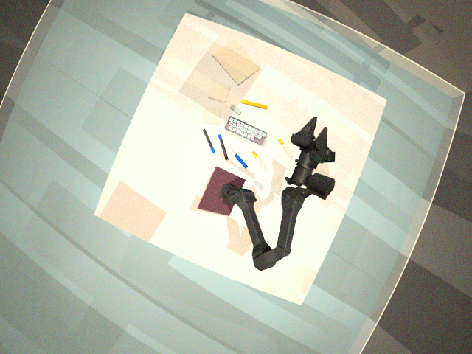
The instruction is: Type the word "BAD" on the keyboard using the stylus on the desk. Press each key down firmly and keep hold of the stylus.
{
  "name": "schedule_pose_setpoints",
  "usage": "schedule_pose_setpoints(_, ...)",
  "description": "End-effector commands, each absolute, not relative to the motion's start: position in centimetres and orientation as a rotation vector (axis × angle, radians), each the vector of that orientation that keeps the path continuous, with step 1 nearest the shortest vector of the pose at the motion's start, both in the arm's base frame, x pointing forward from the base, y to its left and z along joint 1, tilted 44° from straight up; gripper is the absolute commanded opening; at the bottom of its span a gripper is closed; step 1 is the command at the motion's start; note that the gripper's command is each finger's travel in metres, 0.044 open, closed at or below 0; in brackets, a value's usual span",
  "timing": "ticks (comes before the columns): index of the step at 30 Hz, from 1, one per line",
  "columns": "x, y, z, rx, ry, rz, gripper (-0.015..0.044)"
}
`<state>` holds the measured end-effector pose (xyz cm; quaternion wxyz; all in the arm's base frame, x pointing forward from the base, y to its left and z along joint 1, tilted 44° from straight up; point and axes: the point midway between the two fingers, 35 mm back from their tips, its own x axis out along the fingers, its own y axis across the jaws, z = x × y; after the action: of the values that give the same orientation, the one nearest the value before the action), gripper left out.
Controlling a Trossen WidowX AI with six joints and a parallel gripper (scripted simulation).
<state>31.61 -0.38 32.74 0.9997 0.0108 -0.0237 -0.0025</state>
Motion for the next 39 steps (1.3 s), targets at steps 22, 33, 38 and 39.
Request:
schedule_pose_setpoints(22, 40.0, -0.7, 6.9, 0.055, 0.921, -0.375, 0.0)
schedule_pose_setpoints(33, 36.1, -1.6, -6.9, -0.234, 1.361, -0.635, 0.0)
schedule_pose_setpoints(38, 33.1, -2.3, -11.9, -0.426, 1.509, -0.733, 0.0)
schedule_pose_setpoints(39, 32.8, -2.4, -12.3, -0.447, 1.522, -0.742, 0.0)
